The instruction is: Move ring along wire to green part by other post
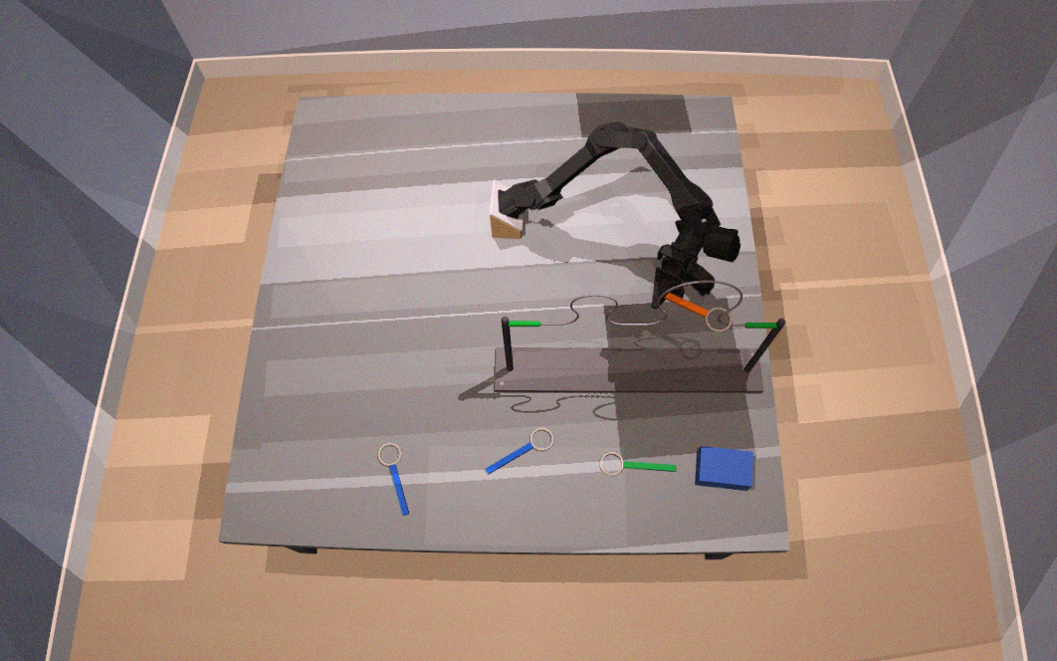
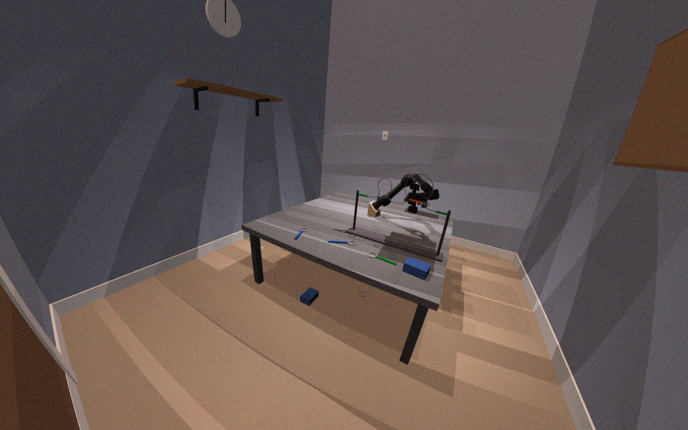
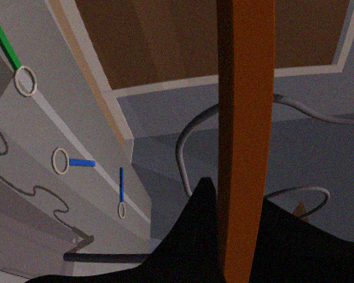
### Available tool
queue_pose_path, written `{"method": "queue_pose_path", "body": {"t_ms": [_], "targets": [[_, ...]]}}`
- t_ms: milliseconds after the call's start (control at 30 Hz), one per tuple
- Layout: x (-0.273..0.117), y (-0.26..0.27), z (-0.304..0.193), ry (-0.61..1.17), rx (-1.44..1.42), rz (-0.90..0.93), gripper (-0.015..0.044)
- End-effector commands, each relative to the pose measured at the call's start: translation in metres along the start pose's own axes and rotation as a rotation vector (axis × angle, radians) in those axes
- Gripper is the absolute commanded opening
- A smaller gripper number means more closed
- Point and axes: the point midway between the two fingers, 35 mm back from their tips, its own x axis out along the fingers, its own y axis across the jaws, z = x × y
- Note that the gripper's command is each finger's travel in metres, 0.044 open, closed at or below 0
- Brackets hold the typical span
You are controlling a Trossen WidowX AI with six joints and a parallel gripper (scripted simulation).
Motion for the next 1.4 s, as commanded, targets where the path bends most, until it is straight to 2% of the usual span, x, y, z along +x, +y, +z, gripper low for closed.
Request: {"method": "queue_pose_path", "body": {"t_ms": [0,1367], "targets": [[-0.002,-0.014,0.0,-0.002,-0.056,-0.042,-0.015],[-0.008,-0.067,0.012,-0.002,-0.362,-0.204,-0.015]]}}
